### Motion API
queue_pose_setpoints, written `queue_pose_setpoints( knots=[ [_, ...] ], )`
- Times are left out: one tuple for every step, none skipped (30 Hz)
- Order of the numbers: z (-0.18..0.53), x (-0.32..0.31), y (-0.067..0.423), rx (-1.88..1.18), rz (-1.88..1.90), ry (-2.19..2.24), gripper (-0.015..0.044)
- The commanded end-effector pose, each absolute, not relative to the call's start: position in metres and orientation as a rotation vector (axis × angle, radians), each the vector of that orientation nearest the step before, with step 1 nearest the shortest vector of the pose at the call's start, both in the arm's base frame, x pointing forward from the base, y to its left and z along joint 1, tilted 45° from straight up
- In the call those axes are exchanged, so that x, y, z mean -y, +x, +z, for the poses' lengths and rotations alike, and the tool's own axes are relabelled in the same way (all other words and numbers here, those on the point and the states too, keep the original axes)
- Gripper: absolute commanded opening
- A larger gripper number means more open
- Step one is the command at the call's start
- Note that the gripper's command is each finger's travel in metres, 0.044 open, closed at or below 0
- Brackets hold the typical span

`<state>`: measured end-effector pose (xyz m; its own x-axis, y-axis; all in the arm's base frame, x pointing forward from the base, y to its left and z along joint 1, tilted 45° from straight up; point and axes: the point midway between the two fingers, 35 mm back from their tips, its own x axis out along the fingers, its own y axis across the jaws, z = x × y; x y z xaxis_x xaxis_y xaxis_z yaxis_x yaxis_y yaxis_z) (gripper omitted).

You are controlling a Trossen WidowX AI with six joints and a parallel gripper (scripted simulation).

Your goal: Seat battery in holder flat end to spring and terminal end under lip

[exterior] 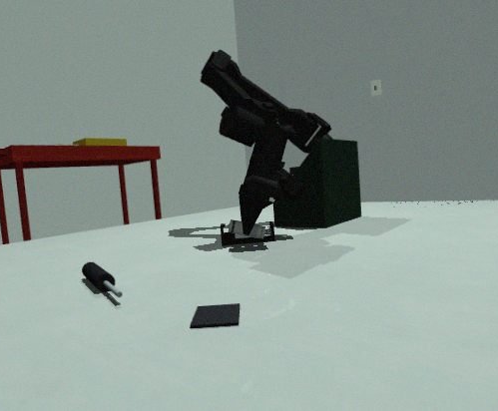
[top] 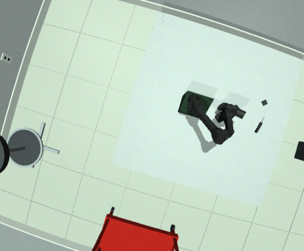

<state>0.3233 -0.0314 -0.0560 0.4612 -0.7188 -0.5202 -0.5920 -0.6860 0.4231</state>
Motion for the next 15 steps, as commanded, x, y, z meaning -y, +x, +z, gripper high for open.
queue_pose_setpoints(
  knots=[
    [-0.0604, 0.0287, 0.3294, 1.141, -1.083, 2.559, 0.0086],
    [-0.0605, 0.0289, 0.3295, 1.143, -1.090, 2.557, 0.0086],
    [-0.0605, 0.0290, 0.3295, 1.144, -1.098, 2.555, 0.0086],
    [-0.0605, 0.0292, 0.3296, 1.146, -1.106, 2.554, 0.0086],
    [-0.0605, 0.0293, 0.3296, 1.148, -1.114, 2.552, 0.0086],
    [-0.0605, 0.0295, 0.3296, 1.150, -1.121, 2.550, 0.0086],
    [-0.0605, 0.0296, 0.3296, 1.152, -1.129, 2.548, 0.0086],
    [-0.0604, 0.0298, 0.3295, 1.155, -1.136, 2.546, 0.0086],
    [-0.0603, 0.0299, 0.3295, 1.157, -1.144, 2.544, 0.0086],
    [-0.0602, 0.0301, 0.3294, 1.159, -1.151, 2.542, 0.0086],
    [-0.0602, 0.0303, 0.3293, 1.161, -1.159, 2.540, 0.0086],
    [-0.0601, 0.0305, 0.3292, 1.164, -1.167, 2.538, 0.0086],
    [-0.0599, 0.0306, 0.3291, 1.166, -1.174, 2.536, 0.0086],
    [-0.0598, 0.0308, 0.3290, 1.169, -1.182, 2.534, 0.0086],
    [-0.0597, 0.0310, 0.3289, 1.171, -1.190, 2.532, 0.0086]
  ],
)
